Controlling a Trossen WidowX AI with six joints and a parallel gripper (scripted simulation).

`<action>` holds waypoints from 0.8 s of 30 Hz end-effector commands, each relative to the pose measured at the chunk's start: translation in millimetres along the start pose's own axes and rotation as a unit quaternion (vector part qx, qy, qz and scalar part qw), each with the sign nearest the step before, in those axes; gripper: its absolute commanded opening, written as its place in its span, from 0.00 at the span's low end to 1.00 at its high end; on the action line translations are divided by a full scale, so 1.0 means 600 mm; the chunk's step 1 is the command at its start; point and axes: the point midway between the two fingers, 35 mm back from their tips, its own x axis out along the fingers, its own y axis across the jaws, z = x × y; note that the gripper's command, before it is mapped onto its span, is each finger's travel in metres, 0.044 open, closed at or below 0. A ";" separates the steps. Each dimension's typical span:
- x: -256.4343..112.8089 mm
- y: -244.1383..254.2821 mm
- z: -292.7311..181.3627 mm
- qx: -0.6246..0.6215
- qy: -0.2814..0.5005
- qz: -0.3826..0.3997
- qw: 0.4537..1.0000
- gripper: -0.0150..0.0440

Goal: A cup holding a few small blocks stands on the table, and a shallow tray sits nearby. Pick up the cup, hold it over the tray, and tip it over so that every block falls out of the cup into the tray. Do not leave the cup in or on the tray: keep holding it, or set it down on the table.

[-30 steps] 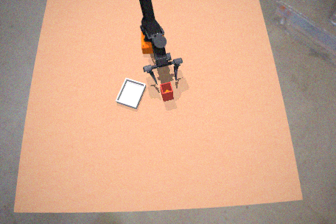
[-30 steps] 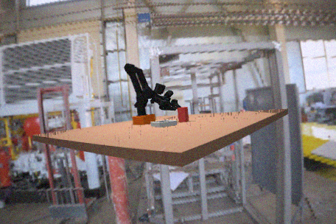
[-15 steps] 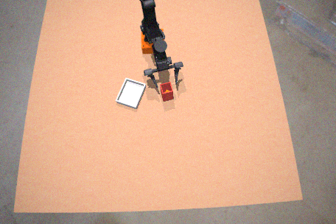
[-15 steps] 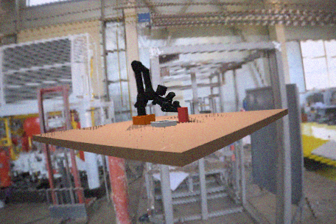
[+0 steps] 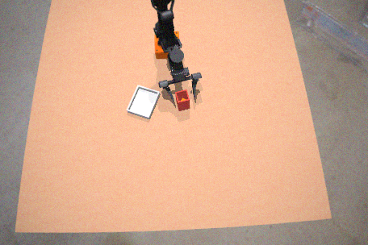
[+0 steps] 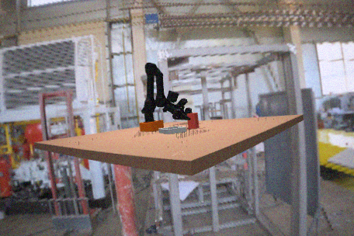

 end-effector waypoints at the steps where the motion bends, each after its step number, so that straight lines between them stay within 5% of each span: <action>1: 0.014 0.001 0.002 -0.003 -0.002 0.003 1.000 1.00; 21: 0.058 0.004 0.004 -0.003 -0.003 0.003 1.000 1.00; 24: 0.058 0.004 0.004 -0.003 -0.003 0.003 1.000 0.87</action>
